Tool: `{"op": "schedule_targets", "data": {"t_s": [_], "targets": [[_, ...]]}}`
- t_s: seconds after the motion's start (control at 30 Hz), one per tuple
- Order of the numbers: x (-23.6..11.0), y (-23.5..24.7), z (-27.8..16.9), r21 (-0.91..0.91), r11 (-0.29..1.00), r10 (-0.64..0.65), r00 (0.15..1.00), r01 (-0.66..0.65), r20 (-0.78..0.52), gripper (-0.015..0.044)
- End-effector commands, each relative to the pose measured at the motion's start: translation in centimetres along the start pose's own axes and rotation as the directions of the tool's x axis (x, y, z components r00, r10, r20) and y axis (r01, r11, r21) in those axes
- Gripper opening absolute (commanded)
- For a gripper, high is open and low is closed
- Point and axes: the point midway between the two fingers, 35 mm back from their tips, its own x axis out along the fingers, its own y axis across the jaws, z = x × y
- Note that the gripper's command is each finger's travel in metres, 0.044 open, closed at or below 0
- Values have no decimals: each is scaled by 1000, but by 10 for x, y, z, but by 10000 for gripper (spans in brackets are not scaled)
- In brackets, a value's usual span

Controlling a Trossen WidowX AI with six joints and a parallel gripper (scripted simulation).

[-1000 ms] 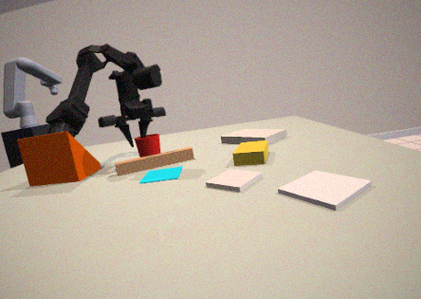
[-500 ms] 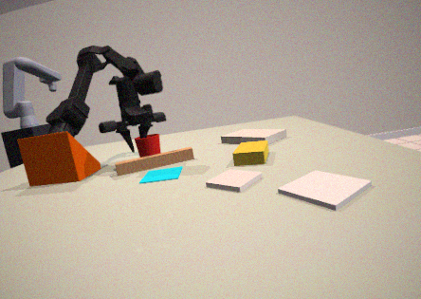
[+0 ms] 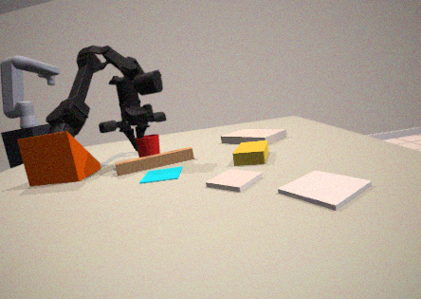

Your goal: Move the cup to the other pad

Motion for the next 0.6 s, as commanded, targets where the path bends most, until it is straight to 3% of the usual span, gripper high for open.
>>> {"op": "schedule_targets", "data": {"t_s": [0.0,0.57], "targets": [[0,0,0,0,1000,0,1000,0,0,0],[-38,0,2,3,1000,-2,1000,2,1,0]]}}
